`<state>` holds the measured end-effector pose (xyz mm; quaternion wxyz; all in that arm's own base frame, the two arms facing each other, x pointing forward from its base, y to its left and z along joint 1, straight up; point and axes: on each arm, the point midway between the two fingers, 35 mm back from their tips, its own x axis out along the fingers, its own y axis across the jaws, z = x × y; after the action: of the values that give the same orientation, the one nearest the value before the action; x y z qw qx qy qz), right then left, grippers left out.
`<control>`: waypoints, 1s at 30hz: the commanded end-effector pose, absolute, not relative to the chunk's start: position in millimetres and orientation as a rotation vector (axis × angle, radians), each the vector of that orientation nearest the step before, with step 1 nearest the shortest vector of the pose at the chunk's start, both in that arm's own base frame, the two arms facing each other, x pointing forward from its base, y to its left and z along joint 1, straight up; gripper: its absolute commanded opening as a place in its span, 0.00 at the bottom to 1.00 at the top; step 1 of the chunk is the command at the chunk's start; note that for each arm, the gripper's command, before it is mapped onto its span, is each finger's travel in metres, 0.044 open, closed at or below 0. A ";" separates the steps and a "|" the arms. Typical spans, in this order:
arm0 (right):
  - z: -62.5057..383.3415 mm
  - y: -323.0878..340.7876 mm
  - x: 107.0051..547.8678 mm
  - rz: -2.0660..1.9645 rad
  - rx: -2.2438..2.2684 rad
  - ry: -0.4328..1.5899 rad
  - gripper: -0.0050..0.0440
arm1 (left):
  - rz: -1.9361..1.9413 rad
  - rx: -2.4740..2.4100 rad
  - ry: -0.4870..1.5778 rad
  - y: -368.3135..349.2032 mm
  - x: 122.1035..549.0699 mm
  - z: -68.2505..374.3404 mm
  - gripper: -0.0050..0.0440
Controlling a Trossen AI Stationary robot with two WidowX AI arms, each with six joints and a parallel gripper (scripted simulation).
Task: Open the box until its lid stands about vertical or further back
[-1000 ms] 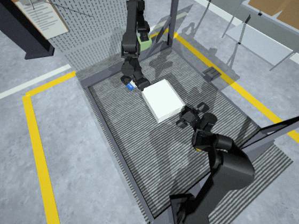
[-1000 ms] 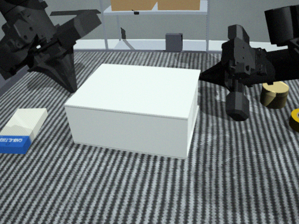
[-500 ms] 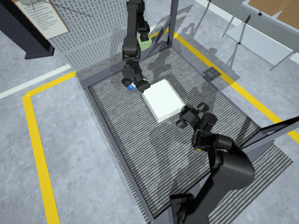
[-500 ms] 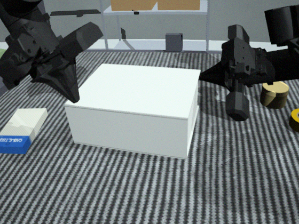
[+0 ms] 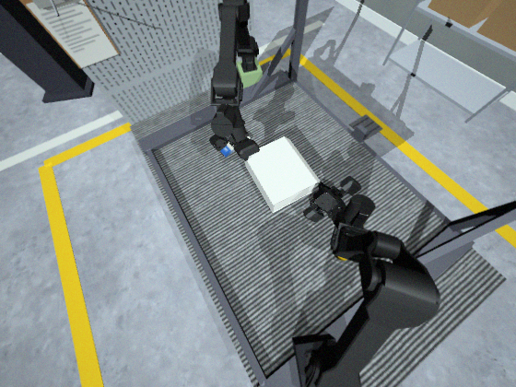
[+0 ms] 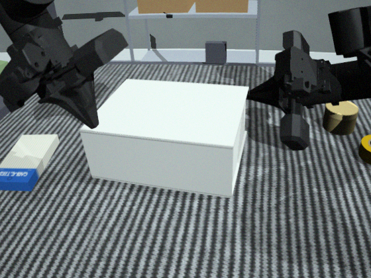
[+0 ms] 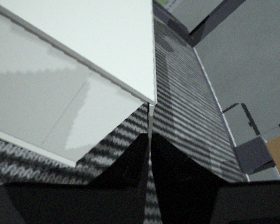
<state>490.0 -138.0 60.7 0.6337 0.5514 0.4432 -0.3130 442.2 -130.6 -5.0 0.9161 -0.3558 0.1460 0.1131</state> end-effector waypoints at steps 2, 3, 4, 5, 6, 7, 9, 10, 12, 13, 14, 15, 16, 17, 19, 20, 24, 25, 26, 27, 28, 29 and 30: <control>78.6 -139.4 493.9 -0.696 1.259 0.975 0.00 | 0.221 -0.747 0.279 -132.8 445.7 5.4 0.11; 78.6 -139.4 493.9 -0.696 1.259 0.975 0.00 | 0.221 -0.747 0.279 -132.8 445.7 5.4 0.11; 78.6 -139.4 493.9 -0.696 1.259 0.975 0.00 | 0.221 -0.747 0.279 -132.8 445.7 5.4 0.11; 78.6 -139.4 493.9 -0.696 1.259 0.975 0.00 | 0.221 -0.747 0.279 -132.8 445.7 5.4 0.11; 78.6 -139.4 493.9 -0.696 1.259 0.975 0.00 | 0.221 -0.747 0.279 -132.8 445.7 5.4 0.11; 78.6 -139.4 493.9 -0.696 1.259 0.975 0.00 | 0.221 -0.747 0.279 -132.8 445.7 5.4 0.11; 78.6 -139.4 493.9 -0.696 1.259 0.975 0.00 | 0.221 -0.747 0.279 -132.8 445.7 5.4 0.11; 78.6 -139.4 493.9 -0.696 1.259 0.975 0.00 | 0.221 -0.747 0.279 -132.8 445.7 5.4 0.11; 78.6 -139.4 493.9 -0.696 1.259 0.975 0.00 | 0.221 -0.747 0.279 -132.8 445.7 5.4 0.11; 78.4 -139.4 494.0 -0.695 1.259 0.975 0.00 | 0.221 -0.747 0.279 -132.8 445.7 5.4 0.11; 77.0 -139.3 493.8 -0.696 1.259 0.976 0.00 | 0.221 -0.747 0.279 -132.8 445.7 5.4 0.11; 72.5 -138.5 491.6 -0.701 1.260 0.984 0.00 | 0.221 -0.747 0.279 -132.8 445.7 5.4 0.11; 68.6 -138.5 491.5 -0.703 1.260 0.989 0.00 | 0.221 -0.747 0.279 -132.8 445.7 5.4 0.11; 63.0 -138.4 491.3 -0.708 1.260 0.997 0.00 | 0.221 -0.747 0.279 -132.8 445.7 5.4 0.11; 59.3 -138.4 491.1 -0.710 1.261 1.001 0.00 | 0.221 -0.747 0.279 -132.8 445.7 5.4 0.11; 59.3 -138.4 491.1 -0.710 1.261 1.001 0.00 | 0.221 -0.747 0.279 -132.8 445.7 5.4 0.11; 54.3 -138.4 491.1 -0.710 1.261 1.001 0.00 | 0.221 -0.747 0.279 -132.8 445.7 5.4 0.11; 55.1 -138.4 491.2 -0.709 1.261 0.999 0.00 | 0.221 -0.747 0.279 -132.8 445.7 5.4 0.11; 54.6 -138.4 491.2 -0.709 1.261 0.999 0.00 | 0.221 -0.747 0.279 -132.8 445.7 5.4 0.11; 52.9 -138.4 491.1 -0.710 1.261 1.001 0.00 | 0.221 -0.747 0.279 -132.8 445.7 5.4 0.11; 51.5 -138.4 491.2 -0.710 1.261 1.001 0.00 | 0.221 -0.747 0.279 -132.8 445.7 5.4 0.11; 49.7 -138.4 491.2 -0.710 1.261 1.001 0.00 | 0.221 -0.747 0.279 -132.8 445.7 5.4 0.11; 48.0 -138.4 491.2 -0.710 1.261 1.001 0.00 | 0.221 -0.747 0.279 -132.8 445.7 5.4 0.11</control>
<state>491.1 -138.4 51.4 0.6370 0.5519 0.4393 -0.3110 442.2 -130.7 -5.0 0.9161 -0.3558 0.1460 0.1131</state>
